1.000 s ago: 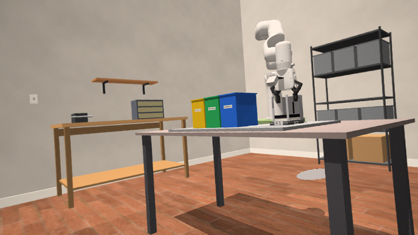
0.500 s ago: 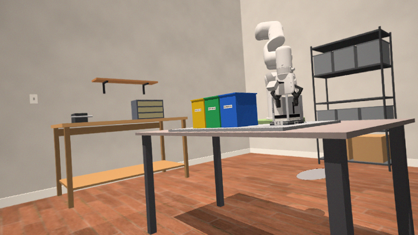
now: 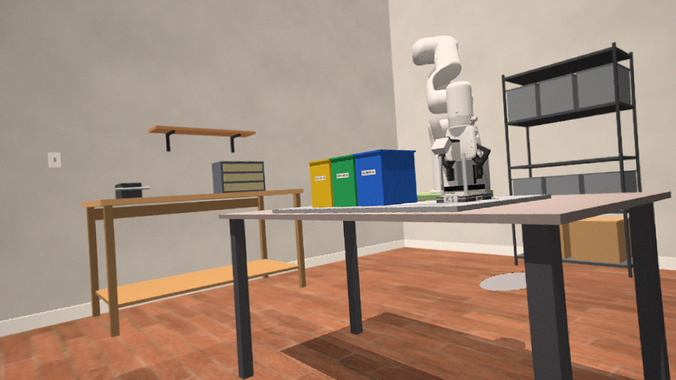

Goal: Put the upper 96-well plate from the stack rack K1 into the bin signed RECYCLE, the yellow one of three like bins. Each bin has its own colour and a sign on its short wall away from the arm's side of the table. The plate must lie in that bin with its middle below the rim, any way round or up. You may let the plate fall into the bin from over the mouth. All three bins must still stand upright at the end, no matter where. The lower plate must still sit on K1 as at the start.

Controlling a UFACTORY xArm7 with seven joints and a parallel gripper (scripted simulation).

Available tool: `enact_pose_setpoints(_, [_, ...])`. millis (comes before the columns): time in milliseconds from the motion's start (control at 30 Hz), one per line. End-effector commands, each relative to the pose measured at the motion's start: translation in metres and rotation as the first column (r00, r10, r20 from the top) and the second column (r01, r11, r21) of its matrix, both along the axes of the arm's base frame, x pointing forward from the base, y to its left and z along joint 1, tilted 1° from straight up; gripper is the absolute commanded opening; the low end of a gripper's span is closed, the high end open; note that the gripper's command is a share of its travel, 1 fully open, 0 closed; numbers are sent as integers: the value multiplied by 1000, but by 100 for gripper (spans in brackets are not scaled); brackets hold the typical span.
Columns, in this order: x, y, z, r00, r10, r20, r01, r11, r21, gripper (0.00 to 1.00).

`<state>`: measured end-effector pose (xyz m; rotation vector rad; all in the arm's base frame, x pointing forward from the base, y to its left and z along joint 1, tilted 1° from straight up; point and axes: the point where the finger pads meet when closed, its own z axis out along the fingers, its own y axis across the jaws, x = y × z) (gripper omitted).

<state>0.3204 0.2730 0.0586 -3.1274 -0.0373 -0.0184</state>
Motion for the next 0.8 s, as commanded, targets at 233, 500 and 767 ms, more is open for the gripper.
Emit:
enact_pose_setpoints(233, [1,1,-2,1000,0,3,0,1000,3,100])
enact_pose_setpoints(500, [1,1,-4,1000,0,3,0,1000,3,100])
enact_pose_setpoints(767, [1,1,-8,1000,0,3,0,1000,3,100])
